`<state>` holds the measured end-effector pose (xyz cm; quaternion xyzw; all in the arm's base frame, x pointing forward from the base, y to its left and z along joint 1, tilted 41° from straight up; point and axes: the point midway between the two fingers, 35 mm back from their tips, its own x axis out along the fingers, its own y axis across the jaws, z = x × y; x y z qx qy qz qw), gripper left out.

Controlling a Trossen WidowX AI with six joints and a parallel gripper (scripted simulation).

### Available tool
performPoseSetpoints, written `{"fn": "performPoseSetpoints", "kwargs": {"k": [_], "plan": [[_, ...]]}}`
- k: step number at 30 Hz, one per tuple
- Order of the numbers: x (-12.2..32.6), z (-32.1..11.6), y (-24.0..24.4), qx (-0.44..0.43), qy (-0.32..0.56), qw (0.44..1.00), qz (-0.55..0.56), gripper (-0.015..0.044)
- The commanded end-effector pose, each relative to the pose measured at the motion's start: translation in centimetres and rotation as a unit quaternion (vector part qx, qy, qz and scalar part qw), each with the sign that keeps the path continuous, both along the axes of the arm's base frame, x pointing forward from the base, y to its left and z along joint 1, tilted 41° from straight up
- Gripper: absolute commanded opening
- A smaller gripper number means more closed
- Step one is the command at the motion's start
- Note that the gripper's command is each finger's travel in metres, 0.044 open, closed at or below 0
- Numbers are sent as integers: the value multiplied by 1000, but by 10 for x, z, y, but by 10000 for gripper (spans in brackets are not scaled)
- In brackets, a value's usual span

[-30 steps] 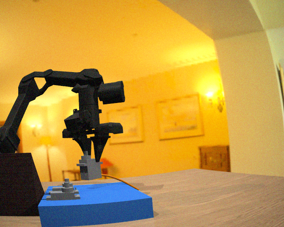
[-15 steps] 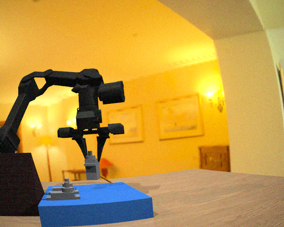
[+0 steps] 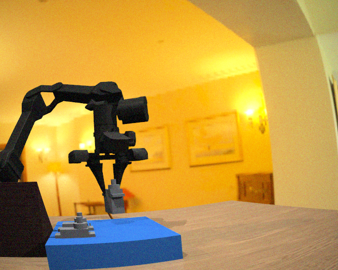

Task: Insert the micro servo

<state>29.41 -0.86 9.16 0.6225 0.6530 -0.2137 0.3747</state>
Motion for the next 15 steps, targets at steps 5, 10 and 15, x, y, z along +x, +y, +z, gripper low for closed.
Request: {"fn": "performPoseSetpoints", "kwargs": {"k": [5,10,15], "plan": [[0,2,0,-7,-97,989,109,0],[0,2,0,-12,-152,973,172,0],[0,2,0,-17,-206,950,235,0]]}}
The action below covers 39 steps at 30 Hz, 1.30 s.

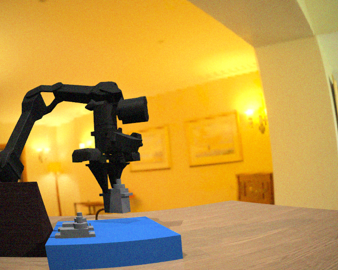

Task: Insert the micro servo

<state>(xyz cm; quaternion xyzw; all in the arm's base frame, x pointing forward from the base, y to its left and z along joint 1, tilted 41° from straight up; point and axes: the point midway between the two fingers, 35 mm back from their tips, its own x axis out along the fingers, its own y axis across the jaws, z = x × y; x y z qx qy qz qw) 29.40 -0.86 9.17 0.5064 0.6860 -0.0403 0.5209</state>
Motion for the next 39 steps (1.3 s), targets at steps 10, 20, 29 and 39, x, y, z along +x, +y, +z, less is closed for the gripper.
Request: {"fn": "performPoseSetpoints", "kwargs": {"k": [10,20,29,39], "plan": [[0,2,0,-12,-152,973,172,0],[0,2,0,-21,-257,921,293,0],[-2,2,0,-22,-264,916,301,0],[-40,0,2,-22,-262,916,301,0]]}}
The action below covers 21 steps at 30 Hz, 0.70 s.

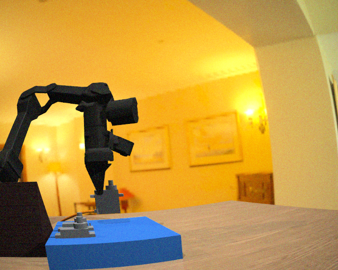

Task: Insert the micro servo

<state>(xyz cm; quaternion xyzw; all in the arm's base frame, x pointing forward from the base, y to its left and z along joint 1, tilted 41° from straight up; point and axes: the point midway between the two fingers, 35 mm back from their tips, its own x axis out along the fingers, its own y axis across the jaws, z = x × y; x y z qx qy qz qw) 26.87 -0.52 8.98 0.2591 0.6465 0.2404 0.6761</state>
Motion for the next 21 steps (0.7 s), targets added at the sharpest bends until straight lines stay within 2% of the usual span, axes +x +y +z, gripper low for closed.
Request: {"fn": "performPoseSetpoints", "kwargs": {"k": [1,14,21], "plan": [[-20,1,-2,-3,-5,1000,-2,0],[-81,-1,1,-3,-3,1000,-2,0],[-84,-4,3,-3,-3,1000,-2,0]]}}
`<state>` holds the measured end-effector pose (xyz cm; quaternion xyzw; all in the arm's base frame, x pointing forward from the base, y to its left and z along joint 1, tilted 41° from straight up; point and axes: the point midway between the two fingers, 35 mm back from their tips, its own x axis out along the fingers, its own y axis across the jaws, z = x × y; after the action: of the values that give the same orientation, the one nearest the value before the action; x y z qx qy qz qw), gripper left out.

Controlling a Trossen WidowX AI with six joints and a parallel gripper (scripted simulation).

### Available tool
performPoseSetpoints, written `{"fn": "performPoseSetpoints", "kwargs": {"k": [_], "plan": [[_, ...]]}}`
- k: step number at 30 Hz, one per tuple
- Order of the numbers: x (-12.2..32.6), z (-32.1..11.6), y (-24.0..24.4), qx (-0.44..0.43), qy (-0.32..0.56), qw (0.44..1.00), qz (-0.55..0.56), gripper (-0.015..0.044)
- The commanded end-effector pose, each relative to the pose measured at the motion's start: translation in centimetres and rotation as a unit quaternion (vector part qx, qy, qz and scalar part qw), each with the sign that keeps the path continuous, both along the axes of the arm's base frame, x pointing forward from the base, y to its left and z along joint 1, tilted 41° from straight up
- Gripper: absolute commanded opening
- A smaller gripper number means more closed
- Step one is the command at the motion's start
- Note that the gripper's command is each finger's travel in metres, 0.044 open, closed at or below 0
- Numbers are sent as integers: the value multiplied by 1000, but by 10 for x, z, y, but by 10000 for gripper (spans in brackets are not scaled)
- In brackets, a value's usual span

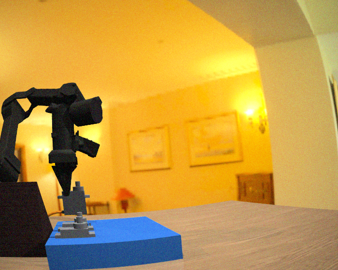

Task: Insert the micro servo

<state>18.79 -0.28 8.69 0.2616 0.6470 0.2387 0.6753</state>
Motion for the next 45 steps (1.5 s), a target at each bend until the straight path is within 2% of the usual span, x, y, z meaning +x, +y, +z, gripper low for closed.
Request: {"fn": "performPoseSetpoints", "kwargs": {"k": [1,45], "plan": [[-3,-1,1,-4,-5,1000,1,0],[1,-22,20,-3,-5,1000,1,0]]}}
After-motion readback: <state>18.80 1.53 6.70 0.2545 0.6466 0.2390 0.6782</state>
